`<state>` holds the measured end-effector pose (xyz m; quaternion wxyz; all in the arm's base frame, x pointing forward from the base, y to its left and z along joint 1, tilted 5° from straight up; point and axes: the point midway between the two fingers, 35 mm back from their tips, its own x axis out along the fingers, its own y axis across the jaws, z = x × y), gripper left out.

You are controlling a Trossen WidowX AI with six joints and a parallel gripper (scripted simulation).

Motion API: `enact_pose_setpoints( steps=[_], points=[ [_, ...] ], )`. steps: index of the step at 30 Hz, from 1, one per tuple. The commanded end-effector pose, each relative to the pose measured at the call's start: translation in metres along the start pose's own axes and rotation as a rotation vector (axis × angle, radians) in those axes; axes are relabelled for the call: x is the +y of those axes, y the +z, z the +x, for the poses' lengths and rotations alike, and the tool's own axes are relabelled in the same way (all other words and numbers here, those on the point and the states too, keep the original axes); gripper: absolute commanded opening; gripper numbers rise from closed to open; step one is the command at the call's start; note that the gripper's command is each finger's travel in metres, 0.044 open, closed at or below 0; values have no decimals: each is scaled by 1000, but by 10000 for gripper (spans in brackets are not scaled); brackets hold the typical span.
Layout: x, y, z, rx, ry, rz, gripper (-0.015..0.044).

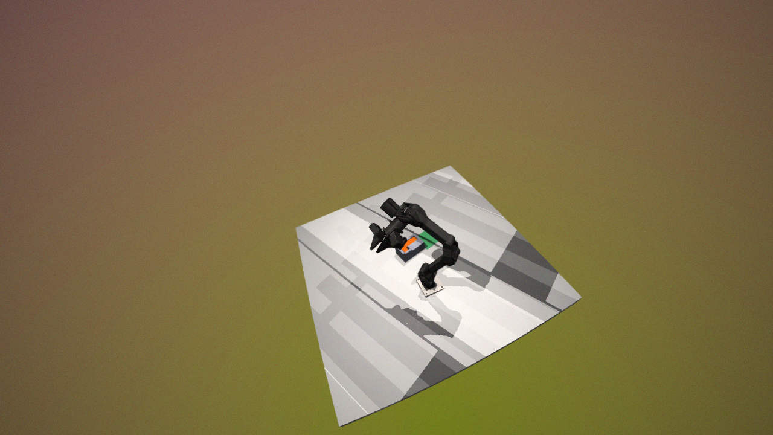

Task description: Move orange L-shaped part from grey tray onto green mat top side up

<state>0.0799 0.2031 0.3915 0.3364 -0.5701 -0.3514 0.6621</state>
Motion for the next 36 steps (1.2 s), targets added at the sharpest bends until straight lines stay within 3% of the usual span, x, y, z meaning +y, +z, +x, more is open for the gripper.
enact_pose_setpoints(
  steps=[1,14,24,27,36],
  points=[
    [42,-62,17,175,144,569,180],
    [160,-156,14,755,242,1756,180],
    [260,-185,-14,1430,60,2501,180],
    [274,-187,-19,1545,7,2581,180],
    [276,-187,-18,1545,7,2581,180]
  ],
)
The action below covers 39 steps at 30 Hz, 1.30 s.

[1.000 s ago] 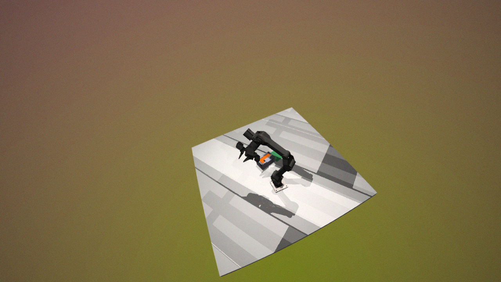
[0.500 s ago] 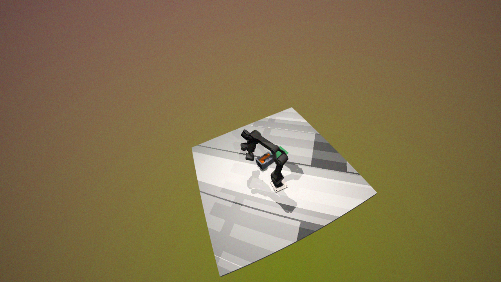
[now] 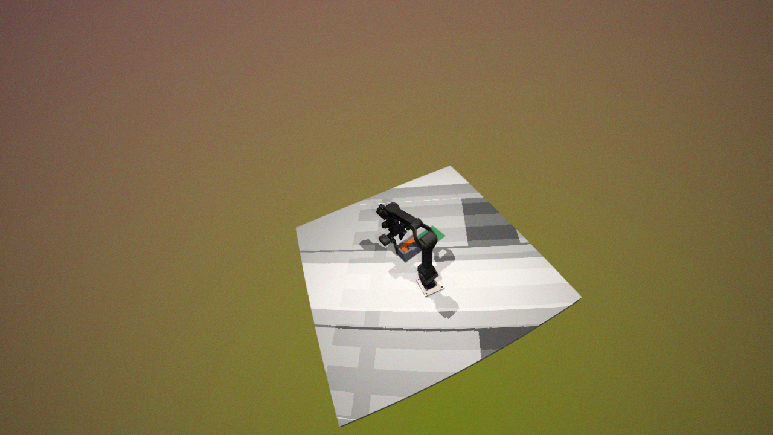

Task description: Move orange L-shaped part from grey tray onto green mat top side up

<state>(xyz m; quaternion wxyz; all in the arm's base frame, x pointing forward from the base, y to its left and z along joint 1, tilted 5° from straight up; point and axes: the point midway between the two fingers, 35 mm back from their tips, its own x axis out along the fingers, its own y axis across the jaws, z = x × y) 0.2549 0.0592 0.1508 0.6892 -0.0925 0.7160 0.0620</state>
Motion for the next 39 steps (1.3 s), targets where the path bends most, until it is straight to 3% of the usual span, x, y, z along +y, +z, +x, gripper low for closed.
enact_pose_setpoints(
  steps=[1,9,39],
  points=[
    [-1,1,7,3,-8,16,180],
    [-2,0,73,3,-8,16,180],
    [-2,-1,111,3,-8,16,180]
  ],
)
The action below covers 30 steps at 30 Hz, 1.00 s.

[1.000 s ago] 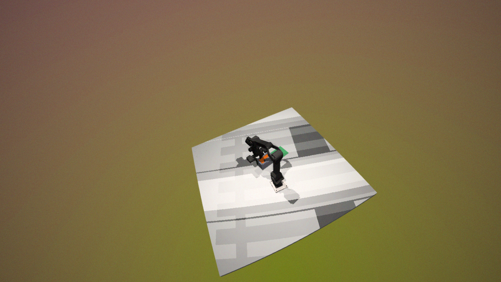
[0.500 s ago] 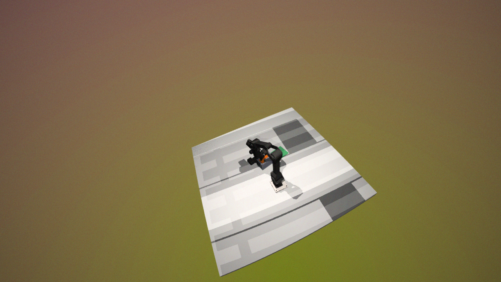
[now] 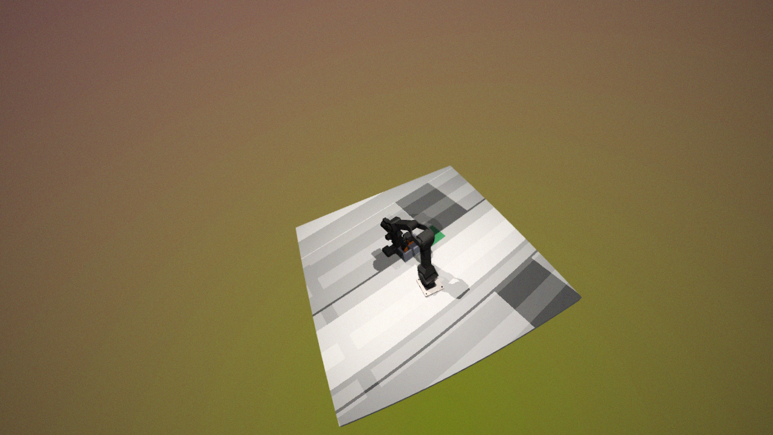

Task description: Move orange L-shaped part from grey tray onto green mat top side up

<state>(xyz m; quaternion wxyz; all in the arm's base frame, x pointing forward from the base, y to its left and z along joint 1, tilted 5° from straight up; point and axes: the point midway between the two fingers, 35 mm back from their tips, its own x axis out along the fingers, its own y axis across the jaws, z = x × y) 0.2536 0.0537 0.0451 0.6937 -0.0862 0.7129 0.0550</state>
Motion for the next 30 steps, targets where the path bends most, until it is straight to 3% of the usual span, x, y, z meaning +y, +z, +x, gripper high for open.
enact_pose_setpoints(
  steps=[1,30],
  points=[
    [-1,-3,5,13,-7,-3,180],
    [11,-3,-8,13,-6,-3,180]
  ],
)
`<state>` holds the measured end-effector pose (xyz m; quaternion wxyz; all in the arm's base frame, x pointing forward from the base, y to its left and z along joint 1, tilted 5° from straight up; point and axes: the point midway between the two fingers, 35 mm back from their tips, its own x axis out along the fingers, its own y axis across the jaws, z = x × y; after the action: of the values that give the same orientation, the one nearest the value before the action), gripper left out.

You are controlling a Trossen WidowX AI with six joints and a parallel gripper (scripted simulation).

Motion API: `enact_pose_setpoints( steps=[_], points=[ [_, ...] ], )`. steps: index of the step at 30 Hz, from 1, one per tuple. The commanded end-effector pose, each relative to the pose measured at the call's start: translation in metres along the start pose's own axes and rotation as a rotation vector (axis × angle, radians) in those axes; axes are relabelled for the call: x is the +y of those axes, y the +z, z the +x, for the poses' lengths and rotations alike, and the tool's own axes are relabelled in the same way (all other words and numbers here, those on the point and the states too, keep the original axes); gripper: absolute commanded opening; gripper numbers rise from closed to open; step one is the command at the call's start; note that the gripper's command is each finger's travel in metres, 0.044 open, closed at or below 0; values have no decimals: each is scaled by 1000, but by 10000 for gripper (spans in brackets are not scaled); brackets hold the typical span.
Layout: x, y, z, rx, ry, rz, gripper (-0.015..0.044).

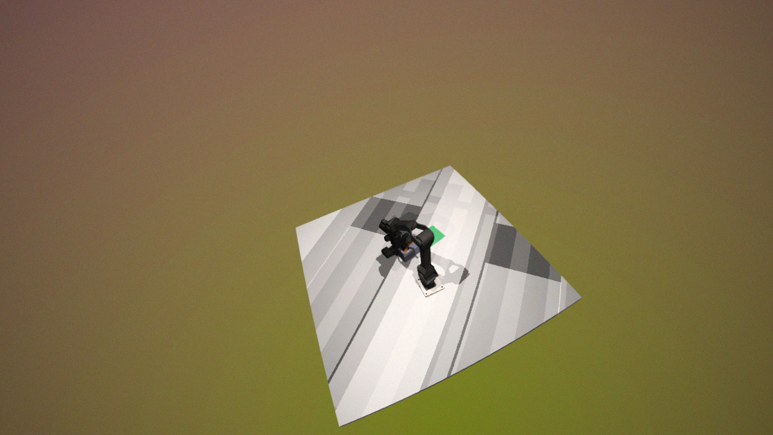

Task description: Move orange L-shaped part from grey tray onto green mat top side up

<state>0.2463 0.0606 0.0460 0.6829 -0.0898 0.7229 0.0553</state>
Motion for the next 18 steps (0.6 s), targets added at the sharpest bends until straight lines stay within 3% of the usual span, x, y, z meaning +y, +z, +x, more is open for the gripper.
enact_pose_setpoints(
  steps=[1,7,15,18],
  points=[
    [3,3,-8,-16,-4,3,180],
    [2,4,-14,-16,-4,3,180],
    [-8,3,-95,-16,-5,3,180],
    [-9,2,-104,-16,-5,3,180]
  ],
)
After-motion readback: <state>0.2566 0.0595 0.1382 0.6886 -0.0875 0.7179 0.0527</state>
